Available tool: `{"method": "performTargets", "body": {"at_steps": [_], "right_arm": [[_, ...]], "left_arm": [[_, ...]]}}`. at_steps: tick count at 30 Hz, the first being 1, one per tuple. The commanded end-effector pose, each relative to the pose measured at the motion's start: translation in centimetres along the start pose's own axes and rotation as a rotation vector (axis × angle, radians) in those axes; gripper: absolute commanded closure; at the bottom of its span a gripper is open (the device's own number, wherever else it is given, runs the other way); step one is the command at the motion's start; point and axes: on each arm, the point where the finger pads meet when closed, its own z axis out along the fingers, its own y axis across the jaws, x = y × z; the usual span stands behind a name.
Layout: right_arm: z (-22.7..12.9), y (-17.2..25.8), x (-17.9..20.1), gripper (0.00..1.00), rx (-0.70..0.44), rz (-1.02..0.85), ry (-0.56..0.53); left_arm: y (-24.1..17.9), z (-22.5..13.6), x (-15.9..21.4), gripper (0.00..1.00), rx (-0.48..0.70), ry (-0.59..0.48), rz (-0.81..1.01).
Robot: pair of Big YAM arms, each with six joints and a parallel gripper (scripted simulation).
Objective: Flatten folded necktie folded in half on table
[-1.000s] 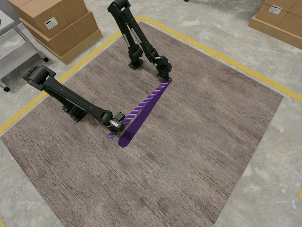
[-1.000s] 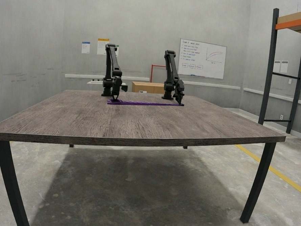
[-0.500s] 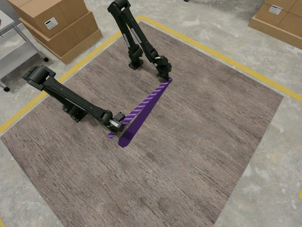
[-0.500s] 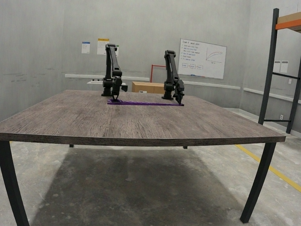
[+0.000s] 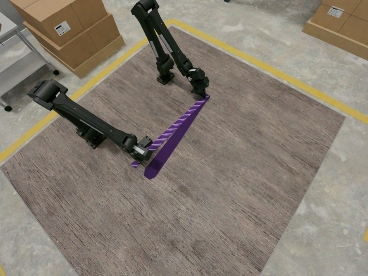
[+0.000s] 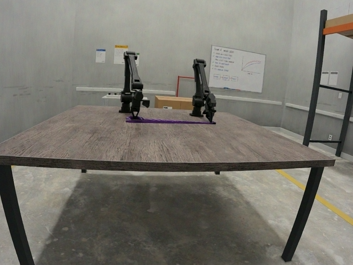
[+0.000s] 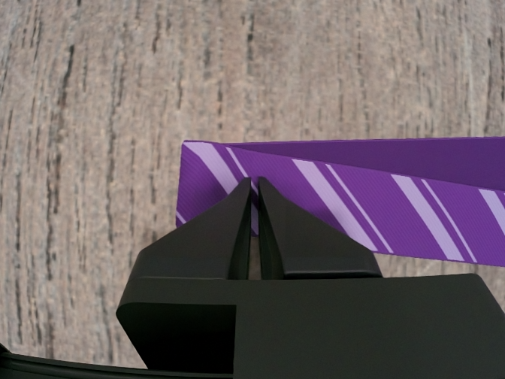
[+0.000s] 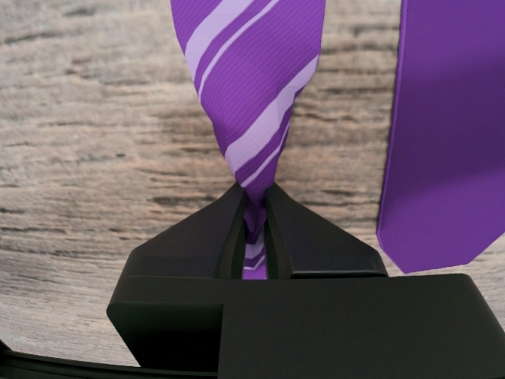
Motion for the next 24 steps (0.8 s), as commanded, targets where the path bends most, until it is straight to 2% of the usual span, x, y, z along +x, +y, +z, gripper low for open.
{"method": "performTargets", "body": {"at_steps": [1, 24], "right_arm": [[-0.3, -0.5, -0.2, 0.96, 0.011, -0.013, 0.000], [-5.9, -0.5, -0.2, 0.96, 0.011, -0.013, 0.000]], "left_arm": [[-0.1, 0.2, -0.7, 0.96, -0.002, -0.016, 0.004], [-0.1, 0.2, -0.7, 0.96, -0.002, -0.016, 0.004]]}}
